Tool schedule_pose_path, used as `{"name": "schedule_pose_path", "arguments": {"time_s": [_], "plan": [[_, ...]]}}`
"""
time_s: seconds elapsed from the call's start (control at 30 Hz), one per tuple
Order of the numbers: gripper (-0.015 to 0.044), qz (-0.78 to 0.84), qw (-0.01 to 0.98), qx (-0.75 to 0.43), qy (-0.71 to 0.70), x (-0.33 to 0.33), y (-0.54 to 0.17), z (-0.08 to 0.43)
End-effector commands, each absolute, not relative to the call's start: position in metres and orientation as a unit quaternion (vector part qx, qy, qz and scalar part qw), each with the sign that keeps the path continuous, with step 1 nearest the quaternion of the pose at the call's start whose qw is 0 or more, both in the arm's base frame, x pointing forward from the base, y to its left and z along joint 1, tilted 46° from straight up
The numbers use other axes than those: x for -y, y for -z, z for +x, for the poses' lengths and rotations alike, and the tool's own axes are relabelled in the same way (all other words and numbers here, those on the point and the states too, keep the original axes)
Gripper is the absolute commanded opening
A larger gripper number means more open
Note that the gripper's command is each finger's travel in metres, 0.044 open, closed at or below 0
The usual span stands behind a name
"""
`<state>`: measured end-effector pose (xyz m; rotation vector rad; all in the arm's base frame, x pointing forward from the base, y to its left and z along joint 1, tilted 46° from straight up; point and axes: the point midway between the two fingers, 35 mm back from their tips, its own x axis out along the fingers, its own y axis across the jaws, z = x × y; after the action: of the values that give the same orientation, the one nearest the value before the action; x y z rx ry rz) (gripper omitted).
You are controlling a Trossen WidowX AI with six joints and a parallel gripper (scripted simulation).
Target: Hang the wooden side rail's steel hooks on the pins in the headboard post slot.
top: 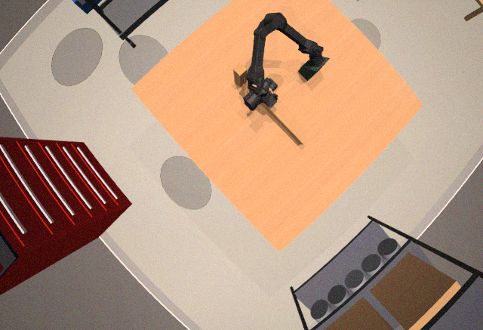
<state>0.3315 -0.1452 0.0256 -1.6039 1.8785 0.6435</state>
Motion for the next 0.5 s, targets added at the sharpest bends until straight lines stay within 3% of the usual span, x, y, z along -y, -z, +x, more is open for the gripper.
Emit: {"name": "schedule_pose_path", "arguments": {"time_s": [0.0,0.47], "plan": [[0.0,-0.604,0.292,-0.701,-0.241,0.1416,-0.0274,0.3336],[0.0,-0.604,0.292,-0.701,-0.241,0.1399,-0.029,0.3338]]}}
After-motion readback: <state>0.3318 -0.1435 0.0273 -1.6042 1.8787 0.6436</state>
